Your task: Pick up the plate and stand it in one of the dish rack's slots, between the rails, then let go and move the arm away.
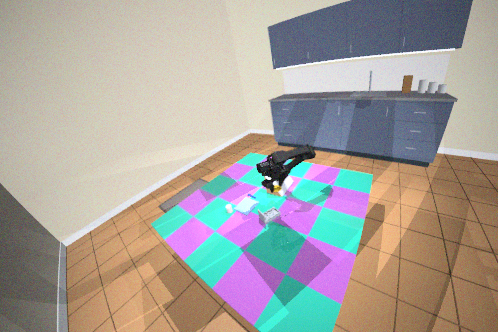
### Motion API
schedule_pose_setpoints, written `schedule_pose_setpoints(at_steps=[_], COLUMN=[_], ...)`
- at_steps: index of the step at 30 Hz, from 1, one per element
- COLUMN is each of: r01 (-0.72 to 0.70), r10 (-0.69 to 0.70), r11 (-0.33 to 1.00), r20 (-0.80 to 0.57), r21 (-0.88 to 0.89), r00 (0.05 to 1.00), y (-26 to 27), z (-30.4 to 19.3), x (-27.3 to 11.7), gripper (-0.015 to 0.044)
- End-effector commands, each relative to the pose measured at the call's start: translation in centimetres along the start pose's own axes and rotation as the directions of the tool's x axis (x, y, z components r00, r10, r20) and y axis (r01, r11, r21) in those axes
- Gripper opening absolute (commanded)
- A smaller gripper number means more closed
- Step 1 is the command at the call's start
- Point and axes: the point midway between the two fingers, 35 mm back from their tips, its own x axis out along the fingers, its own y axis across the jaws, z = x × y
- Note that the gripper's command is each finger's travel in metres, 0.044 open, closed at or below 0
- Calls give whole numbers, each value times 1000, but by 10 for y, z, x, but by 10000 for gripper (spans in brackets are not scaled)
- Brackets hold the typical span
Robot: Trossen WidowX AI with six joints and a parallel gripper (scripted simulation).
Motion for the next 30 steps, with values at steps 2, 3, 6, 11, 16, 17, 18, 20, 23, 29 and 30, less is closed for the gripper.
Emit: schedule_pose_setpoints(at_steps=[2, 3, 6, 11, 16, 17, 18, 20, 23, 29, 30], r01=[-3, -3, -3, 11, 40, 46, 51, 62, 77, 105, 110], r10=[4, 5, 5, -17, -46, -50, -53, -56, -56, -35, -29], r11=[990, 989, 989, 994, 998, 999, 999, 998, 995, 985, 982], r20=[-7, -7, -7, 49, 162, 184, 207, 251, 315, 436, 455], r21=[142, 148, 148, 112, 42, 28, 14, -14, -55, -138, -152], r00=[1000, 1000, 1000, 999, 986, 982, 977, 966, 947, 899, 890], y=[-14, -15, -15, -17, -21, -21, -22, -22, -23, -23, -23], z=[-11, -11, -11, -6, 5, 7, 9, 13, 20, 31, 33], x=[2, 2, 2, 11, 27, 30, 33, 38, 46, 59, 61], gripper=[0, 0, 0, 0, 0, 0, 0, 0, 0, 0, 0])
